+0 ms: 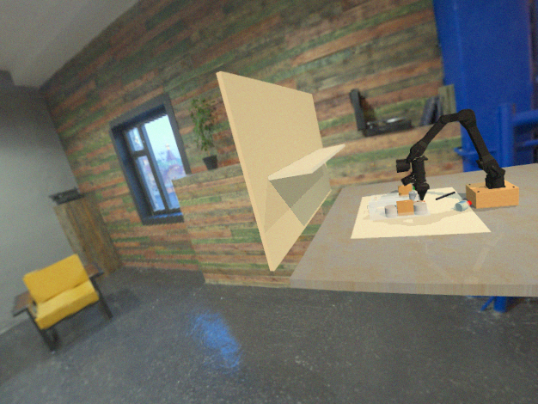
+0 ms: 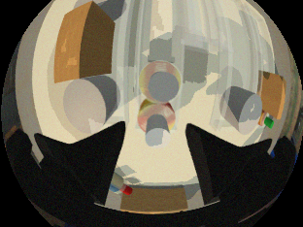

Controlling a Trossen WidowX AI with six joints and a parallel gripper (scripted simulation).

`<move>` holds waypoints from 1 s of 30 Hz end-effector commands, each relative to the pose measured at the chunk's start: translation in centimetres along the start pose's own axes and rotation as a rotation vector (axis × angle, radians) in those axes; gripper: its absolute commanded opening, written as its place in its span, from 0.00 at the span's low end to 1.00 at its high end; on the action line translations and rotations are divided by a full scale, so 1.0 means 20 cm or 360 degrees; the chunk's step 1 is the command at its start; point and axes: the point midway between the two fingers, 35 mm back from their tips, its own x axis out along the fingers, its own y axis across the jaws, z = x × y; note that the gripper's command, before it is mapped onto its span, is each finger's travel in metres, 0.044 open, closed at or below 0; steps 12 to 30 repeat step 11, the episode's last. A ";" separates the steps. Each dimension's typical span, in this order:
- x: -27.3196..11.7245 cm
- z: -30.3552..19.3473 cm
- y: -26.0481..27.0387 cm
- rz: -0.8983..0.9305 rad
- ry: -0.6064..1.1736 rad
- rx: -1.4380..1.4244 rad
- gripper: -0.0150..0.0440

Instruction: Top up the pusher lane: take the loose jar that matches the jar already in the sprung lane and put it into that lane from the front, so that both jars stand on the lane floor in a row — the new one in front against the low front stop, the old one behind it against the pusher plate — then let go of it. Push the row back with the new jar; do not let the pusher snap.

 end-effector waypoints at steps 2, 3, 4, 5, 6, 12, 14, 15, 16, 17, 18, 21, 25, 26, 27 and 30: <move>0.00 -0.06 0.00 -0.0004 0.0010 0.0005 0.74; 0.00 -0.08 0.00 -0.0004 0.0011 0.0005 0.74; 0.00 -0.10 0.00 -0.0004 0.0011 0.0005 0.74; -0.01 -0.11 0.00 -0.0004 0.0011 0.0005 0.74; -0.01 -0.13 0.00 -0.0004 0.0012 0.0005 0.74; -0.01 -0.21 0.00 -0.0004 0.0014 0.0005 0.74; -0.01 -0.21 0.00 -0.0004 0.0014 0.0005 0.74; -0.01 -0.21 0.00 -0.0004 0.0014 0.0005 0.74; -0.01 -0.21 0.00 -0.0004 0.0014 0.0005 0.74; -0.01 -0.21 0.00 -0.0004 0.0014 0.0005 0.74; -0.01 -0.21 0.00 -0.0004 0.0014 0.0005 0.74; -0.01 -0.21 0.00 -0.0004 0.0014 0.0005 0.74; -0.01 -0.21 0.00 -0.0004 0.0014 0.0005 0.74; -0.01 -0.21 0.00 -0.0004 0.0014 0.0005 0.74; -0.01 -0.21 0.00 -0.0004 0.0014 0.0005 0.74; -0.01 -0.21 0.00 -0.0004 0.0014 0.0005 0.74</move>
